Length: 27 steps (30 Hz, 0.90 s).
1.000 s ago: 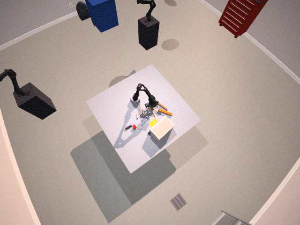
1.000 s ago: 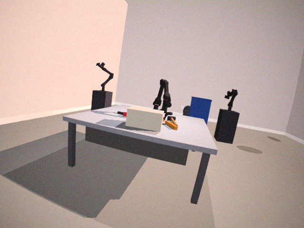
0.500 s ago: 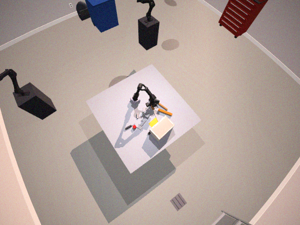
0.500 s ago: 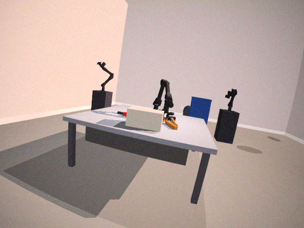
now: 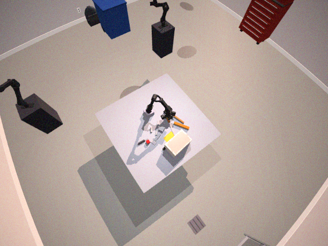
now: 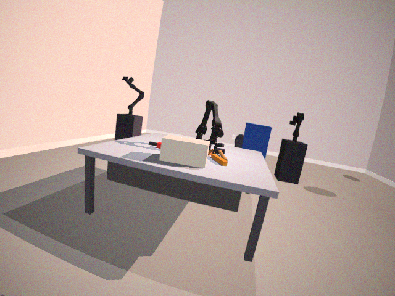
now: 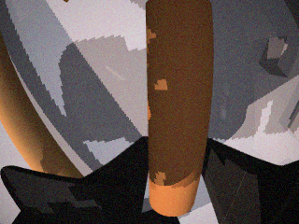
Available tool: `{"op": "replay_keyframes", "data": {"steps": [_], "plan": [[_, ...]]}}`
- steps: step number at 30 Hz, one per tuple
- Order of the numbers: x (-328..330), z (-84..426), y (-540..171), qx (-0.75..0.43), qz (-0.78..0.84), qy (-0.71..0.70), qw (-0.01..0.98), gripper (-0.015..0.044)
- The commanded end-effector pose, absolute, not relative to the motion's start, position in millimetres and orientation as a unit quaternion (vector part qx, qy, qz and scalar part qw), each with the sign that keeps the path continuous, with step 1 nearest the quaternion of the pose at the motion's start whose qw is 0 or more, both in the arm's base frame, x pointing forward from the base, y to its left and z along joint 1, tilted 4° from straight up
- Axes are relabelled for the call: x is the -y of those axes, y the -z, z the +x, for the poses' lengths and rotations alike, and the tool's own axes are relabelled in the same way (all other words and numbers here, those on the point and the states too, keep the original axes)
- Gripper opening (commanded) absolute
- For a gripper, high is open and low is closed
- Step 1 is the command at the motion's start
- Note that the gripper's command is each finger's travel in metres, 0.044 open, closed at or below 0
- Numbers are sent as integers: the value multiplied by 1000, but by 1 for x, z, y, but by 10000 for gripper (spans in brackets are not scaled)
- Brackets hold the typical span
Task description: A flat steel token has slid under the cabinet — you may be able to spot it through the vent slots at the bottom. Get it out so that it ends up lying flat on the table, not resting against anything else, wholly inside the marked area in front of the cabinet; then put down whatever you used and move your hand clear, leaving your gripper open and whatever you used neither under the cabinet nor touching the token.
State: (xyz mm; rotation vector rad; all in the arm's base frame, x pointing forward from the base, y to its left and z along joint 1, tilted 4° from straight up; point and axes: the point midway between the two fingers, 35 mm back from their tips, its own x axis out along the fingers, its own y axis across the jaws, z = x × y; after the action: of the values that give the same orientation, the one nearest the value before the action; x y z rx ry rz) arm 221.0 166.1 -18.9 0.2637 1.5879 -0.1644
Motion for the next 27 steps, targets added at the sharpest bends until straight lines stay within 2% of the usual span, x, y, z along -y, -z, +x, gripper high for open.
{"op": "replay_keyframes", "data": {"steps": [1, 5, 8, 25, 27], "plan": [[-166, 221, 19, -710, 118, 74, 690, 200], [-166, 221, 19, -710, 118, 73, 690, 200], [-166, 221, 19, -710, 118, 73, 690, 270], [-167, 218, 24, -709, 119, 73, 691, 270], [-167, 220, 22, -708, 118, 70, 692, 217]]}}
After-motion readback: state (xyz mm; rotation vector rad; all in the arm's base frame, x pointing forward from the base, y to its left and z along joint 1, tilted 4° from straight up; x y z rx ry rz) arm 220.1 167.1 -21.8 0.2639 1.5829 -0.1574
